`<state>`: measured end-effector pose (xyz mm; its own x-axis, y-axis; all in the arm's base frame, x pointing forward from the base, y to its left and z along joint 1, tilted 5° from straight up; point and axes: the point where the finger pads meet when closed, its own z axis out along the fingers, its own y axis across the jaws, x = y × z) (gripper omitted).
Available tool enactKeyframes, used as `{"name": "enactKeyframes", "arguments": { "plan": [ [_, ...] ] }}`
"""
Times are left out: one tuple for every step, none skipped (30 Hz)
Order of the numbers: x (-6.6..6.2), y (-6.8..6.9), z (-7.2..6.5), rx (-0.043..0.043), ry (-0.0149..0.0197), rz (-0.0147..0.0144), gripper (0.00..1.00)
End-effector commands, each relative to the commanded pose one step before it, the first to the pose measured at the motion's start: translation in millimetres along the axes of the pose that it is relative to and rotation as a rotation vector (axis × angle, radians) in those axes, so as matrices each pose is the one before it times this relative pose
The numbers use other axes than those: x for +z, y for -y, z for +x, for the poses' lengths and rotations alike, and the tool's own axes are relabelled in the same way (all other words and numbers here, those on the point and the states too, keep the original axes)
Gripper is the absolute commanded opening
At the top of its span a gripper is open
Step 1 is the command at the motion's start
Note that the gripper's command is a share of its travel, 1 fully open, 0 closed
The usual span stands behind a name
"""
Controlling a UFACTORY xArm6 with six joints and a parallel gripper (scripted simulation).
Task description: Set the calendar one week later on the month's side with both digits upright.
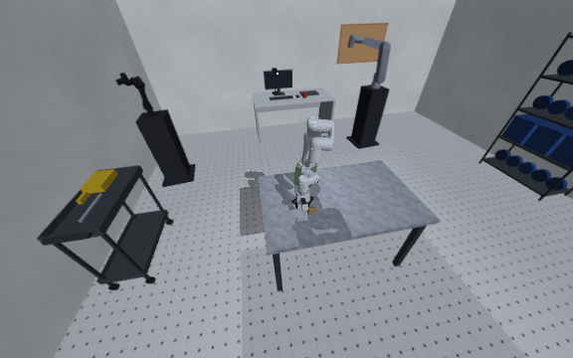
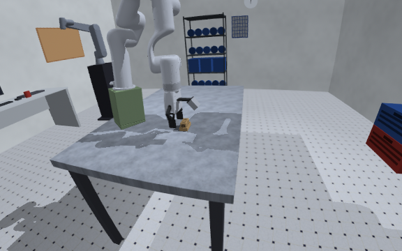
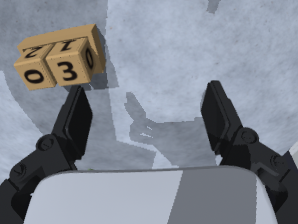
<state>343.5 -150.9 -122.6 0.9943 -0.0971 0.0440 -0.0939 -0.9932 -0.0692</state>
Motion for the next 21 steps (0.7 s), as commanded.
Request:
{"name": "enactKeyframes", "arguments": {
  "plan": [
    [-1.03, -3.14, -6.9, 0.01001, -0.00545, -0.00129, 1.0],
    [0.0, 0.0, -0.01, 0.00072, 0.0, 0.0, 1.0],
    [0.0, -0.02, -0.07, 0.00456, 0.0, 0.0, 1.0],
    [0.0, -0.06, -0.17, 0.01097, 0.0, 0.0, 1.0],
    [0.0, -0.1, -0.28, 0.01873, 0.0, 0.0, 1.0],
    [0.0, -0.15, -0.4, 0.0268, 0.0, 0.0, 1.0],
    [0.0, -0.21, -0.51, 0.0343, 0.0, 0.0, 1.0],
    [0.0, 0.0, 0.0, 0.0, 0.0, 0.0, 1.0],
    [0.0, 0.0, 0.0, 0.0, 0.0, 0.0, 1.0],
    [0.0, -0.26, -0.59, 0.04054, 0.0, 0.0, 1.0],
    [0.0, -0.32, -0.65, 0.04499, 0.0, 0.0, 1.0],
    [0.0, -0.36, -0.67, 0.0473, 0.0, -0.00001, 1.0],
    [-0.01, -1.09, -1.77, 0.03288, 0.0, 0.00001, 1.0],
    [-0.02, -2.66, -4.03, 0.0, 0.0, 0.0, 1.0],
    [-0.02, -2.39, -3.62, 0.0, 0.0, 0.0, 1.0],
    [-0.01, -2.02, -3.06, 0.0, 0.0, 0.0, 1.0],
    [-0.01, -1.57, -2.39, 0.0, 0.0, -0.00001, 1.0],
    [-0.01, -1.11, -1.66, 0.0, 0.0, 0.00001, 1.0],
    [0.0, -0.64, -0.98, 0.0, 0.0, -0.00001, 1.0],
    [0.0, -0.27, -0.41, 0.0, 0.0, 0.0, 1.0],
    [0.0, -0.04, -0.06, 0.0, 0.0, 0.0, 1.0]
  ]
}}
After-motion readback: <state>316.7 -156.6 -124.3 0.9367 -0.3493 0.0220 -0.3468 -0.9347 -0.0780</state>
